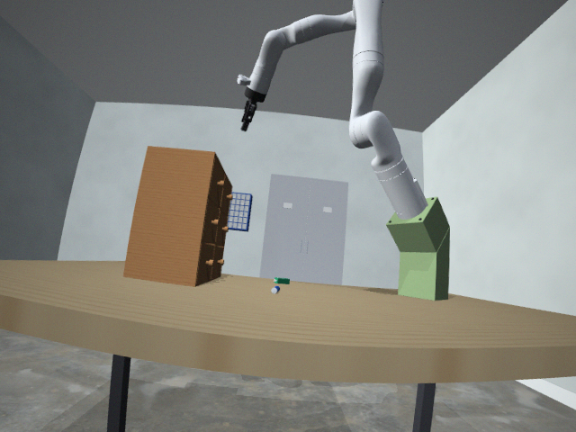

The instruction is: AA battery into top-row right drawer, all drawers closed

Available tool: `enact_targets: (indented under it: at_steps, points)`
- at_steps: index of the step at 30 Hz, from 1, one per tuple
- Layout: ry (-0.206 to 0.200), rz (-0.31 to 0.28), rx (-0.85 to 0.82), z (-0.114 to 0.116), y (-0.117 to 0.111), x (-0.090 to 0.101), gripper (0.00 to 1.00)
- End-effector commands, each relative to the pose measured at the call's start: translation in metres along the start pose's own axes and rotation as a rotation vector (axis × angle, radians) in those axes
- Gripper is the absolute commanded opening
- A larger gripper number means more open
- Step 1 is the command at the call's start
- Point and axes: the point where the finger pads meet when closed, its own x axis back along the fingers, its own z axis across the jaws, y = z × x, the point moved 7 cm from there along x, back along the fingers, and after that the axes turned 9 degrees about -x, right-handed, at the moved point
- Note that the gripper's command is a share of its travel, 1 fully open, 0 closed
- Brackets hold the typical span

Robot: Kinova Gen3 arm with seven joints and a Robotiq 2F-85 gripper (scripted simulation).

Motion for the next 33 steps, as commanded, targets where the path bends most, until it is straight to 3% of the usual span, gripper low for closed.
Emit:
enact_targets:
  at_steps: [1,4,6,12,18,21,28,33]
  points:
    - [-0.144,-0.064,-0.070,-0.011,0.055,-0.011,1.00]
    - [-0.267,-0.135,-0.132,-0.027,0.102,-0.019,1.00]
    - [-0.267,-0.135,-0.132,-0.027,0.102,-0.019,1.00]
    - [-0.488,-0.250,-0.225,-0.063,0.171,-0.027,1.00]
    - [-0.645,-0.318,-0.274,-0.093,0.210,-0.025,1.00]
    - [-0.693,-0.337,-0.287,-0.102,0.220,-0.024,1.00]
    - [-0.732,-0.352,-0.297,-0.110,0.228,-0.022,1.00]
    - [-0.738,-0.351,-0.301,-0.110,0.229,-0.022,1.00]
